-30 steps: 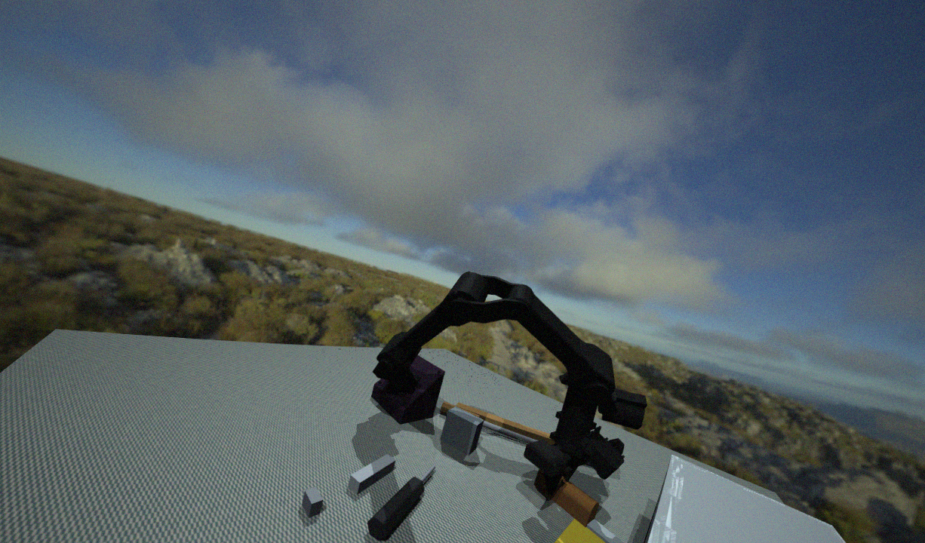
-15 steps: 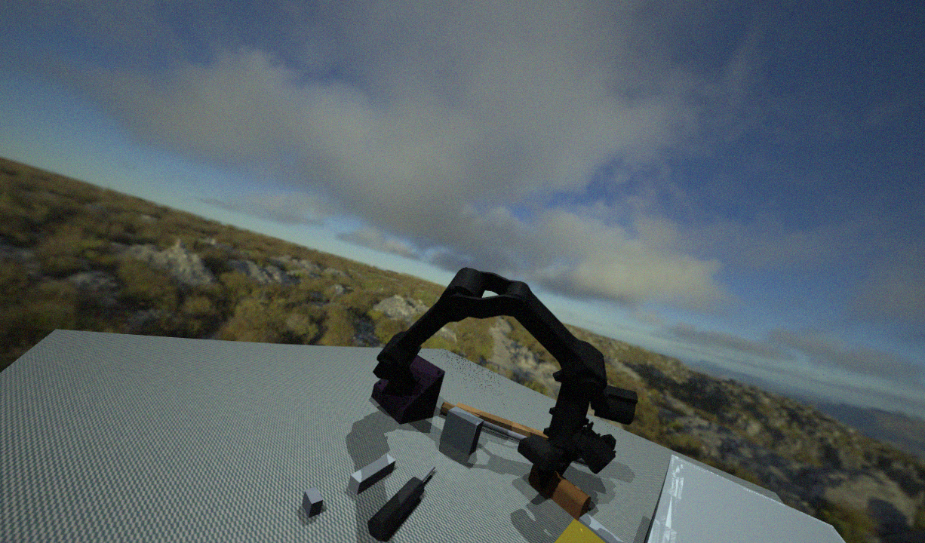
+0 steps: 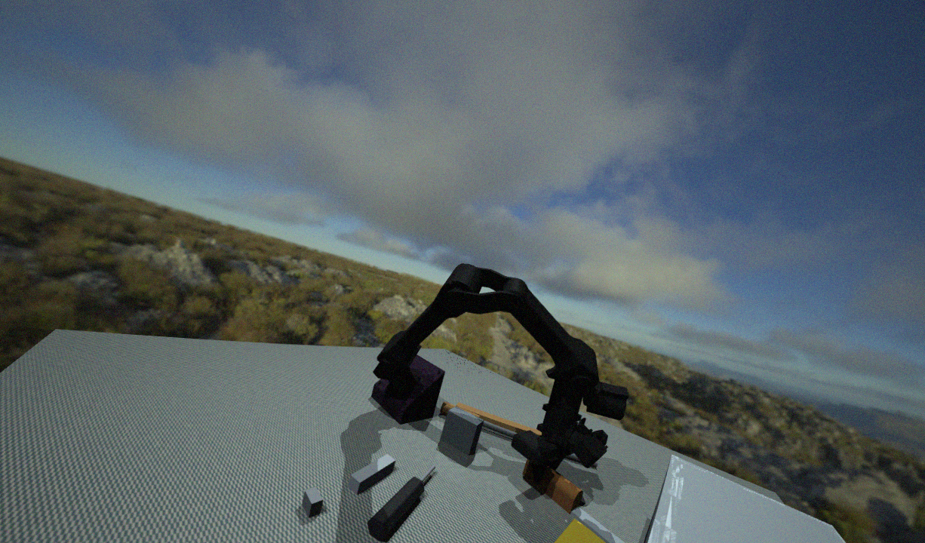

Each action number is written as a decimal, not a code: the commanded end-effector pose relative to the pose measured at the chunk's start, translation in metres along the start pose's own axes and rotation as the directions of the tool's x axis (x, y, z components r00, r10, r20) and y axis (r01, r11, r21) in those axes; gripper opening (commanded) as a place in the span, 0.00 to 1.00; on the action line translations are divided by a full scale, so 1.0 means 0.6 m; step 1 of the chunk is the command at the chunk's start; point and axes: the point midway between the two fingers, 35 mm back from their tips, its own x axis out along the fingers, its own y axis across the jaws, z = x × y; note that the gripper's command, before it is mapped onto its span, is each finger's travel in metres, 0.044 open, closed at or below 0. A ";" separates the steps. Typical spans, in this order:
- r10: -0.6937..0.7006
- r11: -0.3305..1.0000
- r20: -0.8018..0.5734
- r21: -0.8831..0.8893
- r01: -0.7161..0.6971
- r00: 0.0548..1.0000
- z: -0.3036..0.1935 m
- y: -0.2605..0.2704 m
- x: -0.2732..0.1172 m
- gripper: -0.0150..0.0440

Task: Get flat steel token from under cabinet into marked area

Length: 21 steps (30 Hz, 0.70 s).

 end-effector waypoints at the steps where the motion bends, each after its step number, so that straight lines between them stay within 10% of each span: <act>1: -0.003 1.000 -0.003 -0.001 0.003 1.000 -0.014 0.000 0.001 0.25; 21: -0.003 1.000 -0.004 -0.002 0.003 1.000 -0.054 0.002 0.002 0.25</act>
